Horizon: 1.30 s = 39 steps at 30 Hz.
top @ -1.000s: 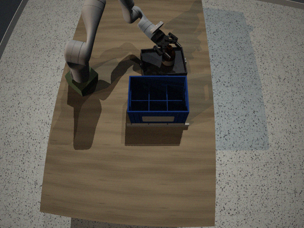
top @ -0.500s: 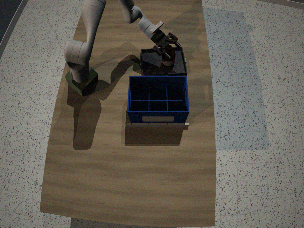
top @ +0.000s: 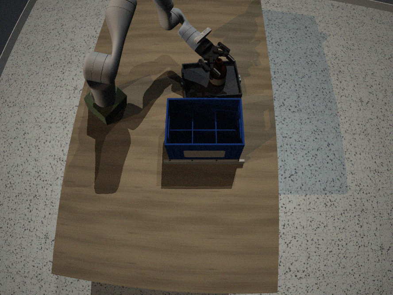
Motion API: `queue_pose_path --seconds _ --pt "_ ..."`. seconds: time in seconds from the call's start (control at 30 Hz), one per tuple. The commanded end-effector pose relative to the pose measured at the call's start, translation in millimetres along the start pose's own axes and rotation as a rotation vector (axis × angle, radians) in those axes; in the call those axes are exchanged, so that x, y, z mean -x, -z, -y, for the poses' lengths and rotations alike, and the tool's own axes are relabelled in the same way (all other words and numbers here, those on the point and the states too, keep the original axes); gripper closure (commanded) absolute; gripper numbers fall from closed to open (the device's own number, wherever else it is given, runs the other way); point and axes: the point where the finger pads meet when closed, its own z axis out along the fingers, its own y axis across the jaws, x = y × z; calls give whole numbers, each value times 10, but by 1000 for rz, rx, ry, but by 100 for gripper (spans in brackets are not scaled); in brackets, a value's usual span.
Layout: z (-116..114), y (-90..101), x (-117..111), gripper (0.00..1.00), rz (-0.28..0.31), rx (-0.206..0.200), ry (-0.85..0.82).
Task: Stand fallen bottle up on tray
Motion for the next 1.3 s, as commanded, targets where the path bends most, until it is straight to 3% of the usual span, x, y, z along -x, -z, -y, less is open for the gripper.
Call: queue_pose_path --seconds 0.0,0.73,1.27 --pt "-4 6 14 0 7 -1 -2" --pt "-16 94 -246 0 7 1 6" --pt "-18 214 -590 0 6 1 7"
